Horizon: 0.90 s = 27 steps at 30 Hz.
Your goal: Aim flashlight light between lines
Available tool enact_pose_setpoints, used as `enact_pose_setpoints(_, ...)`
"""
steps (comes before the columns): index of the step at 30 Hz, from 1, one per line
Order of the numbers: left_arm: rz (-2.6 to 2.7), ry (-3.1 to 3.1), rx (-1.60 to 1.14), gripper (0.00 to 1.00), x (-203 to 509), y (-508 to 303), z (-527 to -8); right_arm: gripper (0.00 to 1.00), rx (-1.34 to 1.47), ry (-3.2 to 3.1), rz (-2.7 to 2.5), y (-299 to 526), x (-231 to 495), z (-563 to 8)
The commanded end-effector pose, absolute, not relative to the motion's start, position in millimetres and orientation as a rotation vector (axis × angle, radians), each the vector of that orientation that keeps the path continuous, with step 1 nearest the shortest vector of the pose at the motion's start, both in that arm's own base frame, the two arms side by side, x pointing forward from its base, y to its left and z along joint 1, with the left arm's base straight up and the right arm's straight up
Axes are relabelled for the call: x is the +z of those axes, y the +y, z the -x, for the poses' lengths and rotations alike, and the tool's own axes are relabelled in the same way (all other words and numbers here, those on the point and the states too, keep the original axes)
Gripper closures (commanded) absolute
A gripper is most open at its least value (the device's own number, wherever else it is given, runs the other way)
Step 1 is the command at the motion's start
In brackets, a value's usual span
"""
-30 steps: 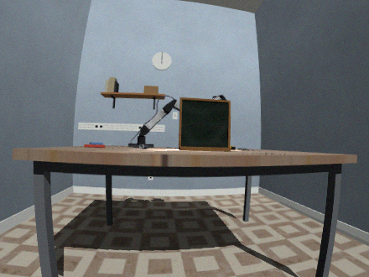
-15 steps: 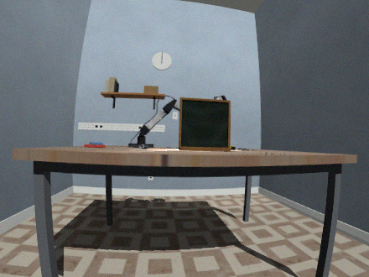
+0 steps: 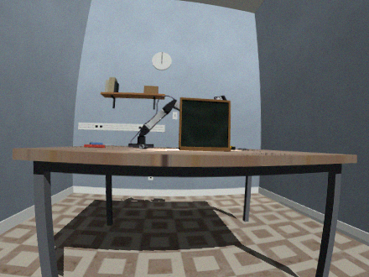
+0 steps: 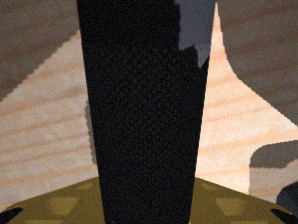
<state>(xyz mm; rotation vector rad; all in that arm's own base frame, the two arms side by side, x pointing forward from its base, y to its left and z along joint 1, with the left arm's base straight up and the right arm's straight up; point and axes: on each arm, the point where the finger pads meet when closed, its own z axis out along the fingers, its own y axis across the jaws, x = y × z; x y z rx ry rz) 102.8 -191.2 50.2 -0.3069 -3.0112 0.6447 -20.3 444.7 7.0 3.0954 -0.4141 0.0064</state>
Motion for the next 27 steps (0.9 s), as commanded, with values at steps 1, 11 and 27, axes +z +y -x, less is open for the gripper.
enact_pose_setpoints(1,0.309,-2.989,0.595,0.0,43.7,-185.5,-95.9,0.7,-0.014,-0.454,-3.112,452.0,16.3,23.8)
enact_pose_setpoints(11,0.262,-3.036,0.496,0.0,51.1,-189.3,-103.5,0.7,-0.014,-0.454,-3.112,452.0,16.3,23.8)
enact_pose_setpoints(27,0.271,-3.147,-0.147,0.0,55.4,-198.3,-100.7,0.7,-0.014,-0.454,-3.112,452.0,16.3,23.8)
